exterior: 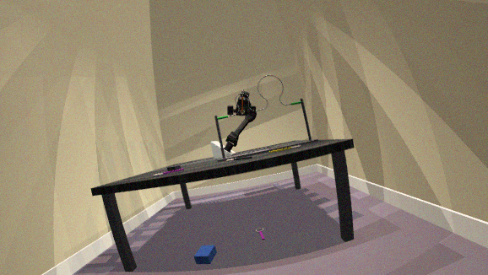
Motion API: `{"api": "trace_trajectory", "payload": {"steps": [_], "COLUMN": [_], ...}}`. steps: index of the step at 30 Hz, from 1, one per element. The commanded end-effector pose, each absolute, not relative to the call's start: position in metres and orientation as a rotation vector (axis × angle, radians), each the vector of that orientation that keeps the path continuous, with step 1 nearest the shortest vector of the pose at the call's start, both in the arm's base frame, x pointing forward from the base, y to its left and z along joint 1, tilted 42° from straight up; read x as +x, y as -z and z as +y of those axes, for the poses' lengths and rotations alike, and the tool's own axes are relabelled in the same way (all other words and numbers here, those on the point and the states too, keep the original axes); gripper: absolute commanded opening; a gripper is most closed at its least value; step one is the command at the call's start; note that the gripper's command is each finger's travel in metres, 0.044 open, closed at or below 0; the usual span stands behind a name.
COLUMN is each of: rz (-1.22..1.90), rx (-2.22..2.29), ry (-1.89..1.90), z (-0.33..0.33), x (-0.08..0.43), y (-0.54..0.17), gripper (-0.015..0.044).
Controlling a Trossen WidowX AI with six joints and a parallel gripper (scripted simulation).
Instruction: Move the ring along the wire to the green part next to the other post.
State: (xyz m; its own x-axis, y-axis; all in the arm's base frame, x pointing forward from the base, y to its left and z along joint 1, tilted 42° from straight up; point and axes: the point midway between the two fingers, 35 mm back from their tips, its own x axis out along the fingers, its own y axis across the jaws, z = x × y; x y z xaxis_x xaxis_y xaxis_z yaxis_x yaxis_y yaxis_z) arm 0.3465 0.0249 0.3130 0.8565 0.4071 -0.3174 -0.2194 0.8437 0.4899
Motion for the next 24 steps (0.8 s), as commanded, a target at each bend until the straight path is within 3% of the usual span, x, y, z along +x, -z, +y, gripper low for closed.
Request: {"api": "trace_trajectory", "payload": {"steps": [1,24], "rz": [0.427,0.382], "rx": [0.536,1.068], "ry": [-0.364,-0.506], "z": [0.030,0.058], "x": [0.345,0.341], "y": [-0.314,-0.343], "gripper": [-0.0150,-0.0150]}}
